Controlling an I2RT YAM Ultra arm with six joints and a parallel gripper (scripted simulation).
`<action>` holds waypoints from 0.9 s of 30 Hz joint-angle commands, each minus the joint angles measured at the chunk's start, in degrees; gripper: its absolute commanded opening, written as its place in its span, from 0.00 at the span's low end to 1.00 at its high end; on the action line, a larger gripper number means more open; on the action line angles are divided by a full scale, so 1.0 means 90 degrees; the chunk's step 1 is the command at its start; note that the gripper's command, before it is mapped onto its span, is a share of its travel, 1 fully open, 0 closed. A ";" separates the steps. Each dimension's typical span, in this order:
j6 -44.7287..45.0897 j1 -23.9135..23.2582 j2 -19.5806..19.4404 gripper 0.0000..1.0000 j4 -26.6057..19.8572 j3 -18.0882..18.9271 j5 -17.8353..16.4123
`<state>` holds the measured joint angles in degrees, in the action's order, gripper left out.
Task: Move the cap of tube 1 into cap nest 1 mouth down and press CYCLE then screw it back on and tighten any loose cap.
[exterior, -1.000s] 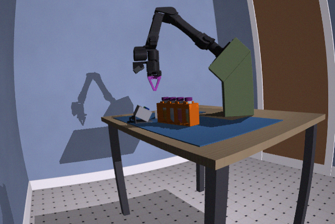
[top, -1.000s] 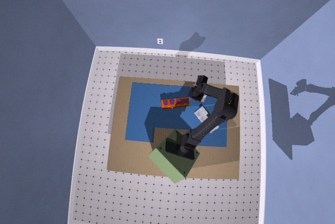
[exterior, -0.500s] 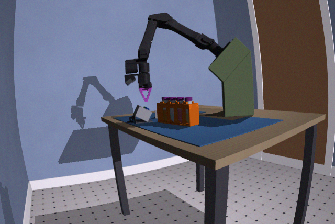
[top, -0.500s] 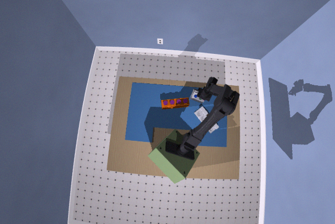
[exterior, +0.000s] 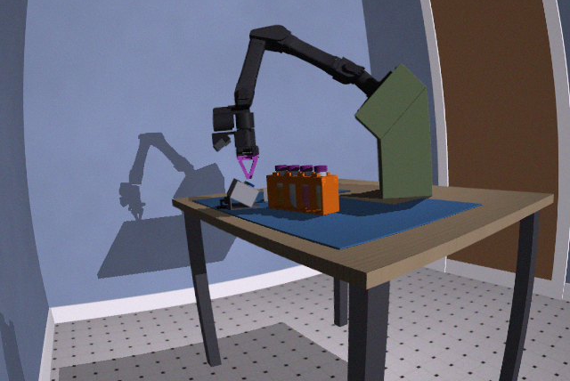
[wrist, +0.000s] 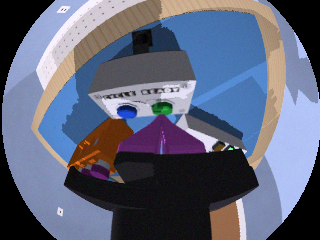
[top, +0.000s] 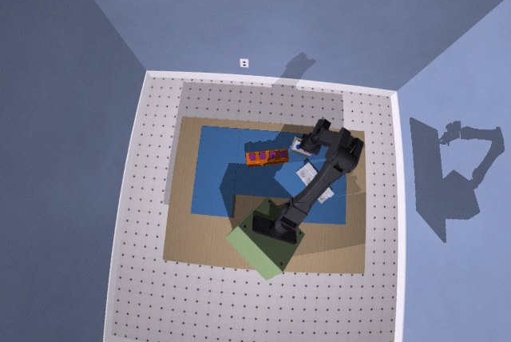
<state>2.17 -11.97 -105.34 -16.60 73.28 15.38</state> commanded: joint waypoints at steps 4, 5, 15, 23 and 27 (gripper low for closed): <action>0.0019 0.0015 0.0054 0.00 0.0061 0.0050 -0.0026; 0.0019 0.0015 0.0054 0.00 0.0061 0.0051 -0.0026; 0.0028 0.0003 0.0068 0.00 0.0078 0.0022 -0.0034; 0.0033 -0.0003 0.0077 0.00 0.0093 -0.0002 -0.0038; 0.0036 -0.0007 0.0083 0.00 0.0108 -0.0022 -0.0041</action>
<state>2.44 -12.12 -105.10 -15.75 73.08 15.14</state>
